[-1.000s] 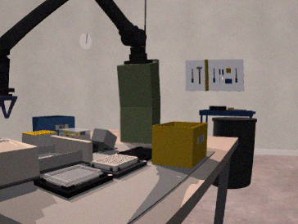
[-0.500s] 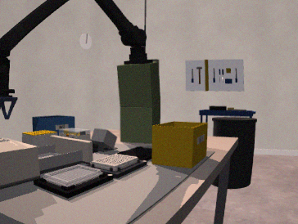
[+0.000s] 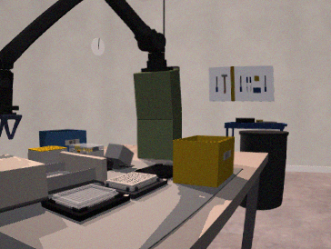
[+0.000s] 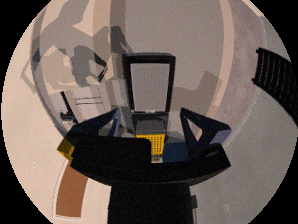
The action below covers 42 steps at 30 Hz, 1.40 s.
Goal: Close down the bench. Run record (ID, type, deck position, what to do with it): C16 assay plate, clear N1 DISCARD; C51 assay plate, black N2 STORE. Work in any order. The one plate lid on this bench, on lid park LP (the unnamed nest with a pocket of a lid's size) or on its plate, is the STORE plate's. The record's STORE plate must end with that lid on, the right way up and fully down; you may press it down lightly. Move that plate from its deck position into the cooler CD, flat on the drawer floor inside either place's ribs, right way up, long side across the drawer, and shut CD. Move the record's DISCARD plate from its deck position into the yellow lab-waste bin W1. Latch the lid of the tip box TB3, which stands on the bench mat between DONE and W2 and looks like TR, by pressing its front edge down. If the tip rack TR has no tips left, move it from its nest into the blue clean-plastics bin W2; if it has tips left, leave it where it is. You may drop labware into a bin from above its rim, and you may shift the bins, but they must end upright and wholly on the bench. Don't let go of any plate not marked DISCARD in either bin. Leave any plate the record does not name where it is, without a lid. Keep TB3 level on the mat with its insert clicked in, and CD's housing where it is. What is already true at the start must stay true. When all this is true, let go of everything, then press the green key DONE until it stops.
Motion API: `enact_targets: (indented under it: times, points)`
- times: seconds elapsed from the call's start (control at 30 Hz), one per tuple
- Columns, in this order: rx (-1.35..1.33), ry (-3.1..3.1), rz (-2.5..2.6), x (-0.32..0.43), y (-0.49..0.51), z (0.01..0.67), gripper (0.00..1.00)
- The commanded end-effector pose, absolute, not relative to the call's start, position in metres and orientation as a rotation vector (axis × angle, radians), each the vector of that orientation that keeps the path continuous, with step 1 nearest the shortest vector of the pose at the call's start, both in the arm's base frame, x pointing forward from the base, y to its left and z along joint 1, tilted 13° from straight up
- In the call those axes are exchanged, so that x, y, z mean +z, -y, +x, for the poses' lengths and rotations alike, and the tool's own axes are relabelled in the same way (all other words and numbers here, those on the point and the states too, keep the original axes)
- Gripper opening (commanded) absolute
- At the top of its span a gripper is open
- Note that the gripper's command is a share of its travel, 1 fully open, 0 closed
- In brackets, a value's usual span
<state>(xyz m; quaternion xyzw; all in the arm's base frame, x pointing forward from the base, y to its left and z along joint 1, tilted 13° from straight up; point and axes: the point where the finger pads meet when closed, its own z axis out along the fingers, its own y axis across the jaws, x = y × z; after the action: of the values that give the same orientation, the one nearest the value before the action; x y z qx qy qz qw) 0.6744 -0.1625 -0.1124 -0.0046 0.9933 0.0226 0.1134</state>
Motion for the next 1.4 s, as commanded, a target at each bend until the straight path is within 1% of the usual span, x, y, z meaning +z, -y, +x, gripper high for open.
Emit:
enact_targets:
  times: [0.0,0.27,0.3,0.33,0.43,0.83,0.87,0.9,1.0,1.37]
  points:
    - [0.057,-2.878,-0.004,-0.108,0.166,0.691,1.00]
    - [0.052,-2.862,-0.013,-0.109,0.164,0.700,1.00]
    - [0.036,-2.821,-0.019,-0.078,0.165,0.710,1.00]
    - [0.034,-2.816,-0.020,-0.079,0.165,0.711,1.00]
    - [0.054,-2.865,-0.019,-0.119,0.160,0.701,1.00]
    - [0.054,-2.867,-0.021,-0.132,0.158,0.704,1.00]
    - [0.037,-2.824,-0.025,-0.098,0.161,0.715,1.00]
    - [0.036,-2.820,-0.025,-0.099,0.161,0.716,1.00]
    - [0.054,-2.866,-0.021,-0.139,0.158,0.706,1.00]
    - [0.054,-2.869,-0.021,-0.152,0.157,0.708,1.00]
